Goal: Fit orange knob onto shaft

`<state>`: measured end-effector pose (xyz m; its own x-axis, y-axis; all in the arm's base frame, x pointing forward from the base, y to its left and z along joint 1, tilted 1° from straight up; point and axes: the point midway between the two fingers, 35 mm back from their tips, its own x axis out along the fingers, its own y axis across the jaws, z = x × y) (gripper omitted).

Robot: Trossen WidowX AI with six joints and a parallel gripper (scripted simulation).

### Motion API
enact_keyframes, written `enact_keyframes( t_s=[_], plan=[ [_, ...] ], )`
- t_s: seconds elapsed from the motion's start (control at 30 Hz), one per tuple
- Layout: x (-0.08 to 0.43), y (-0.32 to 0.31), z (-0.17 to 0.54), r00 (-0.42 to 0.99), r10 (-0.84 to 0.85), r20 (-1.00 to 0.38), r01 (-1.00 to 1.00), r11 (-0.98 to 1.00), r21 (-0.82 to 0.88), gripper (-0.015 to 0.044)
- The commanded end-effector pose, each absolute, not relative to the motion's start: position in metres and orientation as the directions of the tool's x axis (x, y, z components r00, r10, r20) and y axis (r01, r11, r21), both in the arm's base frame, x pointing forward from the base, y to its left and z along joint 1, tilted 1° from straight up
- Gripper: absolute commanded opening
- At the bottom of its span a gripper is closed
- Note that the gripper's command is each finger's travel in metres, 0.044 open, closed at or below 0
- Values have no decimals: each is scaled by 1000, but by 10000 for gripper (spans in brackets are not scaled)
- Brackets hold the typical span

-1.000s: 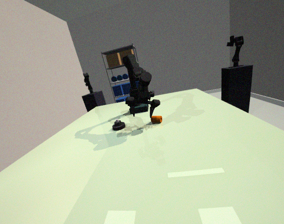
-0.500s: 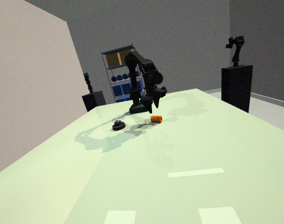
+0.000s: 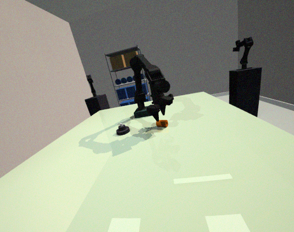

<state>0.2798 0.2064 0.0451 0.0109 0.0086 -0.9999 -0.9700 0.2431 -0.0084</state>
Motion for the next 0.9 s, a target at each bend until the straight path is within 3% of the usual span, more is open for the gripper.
enact_keyframes(
  t_s=[0.0,0.83,0.87],
  plan=[
    [278,207,38,3,11,-1000,-971,239,0,440],
    [278,207,0,3,11,-1000,-971,239,0,440],
    [278,207,0,3,11,-1000,-971,239,0,414]
  ],
)
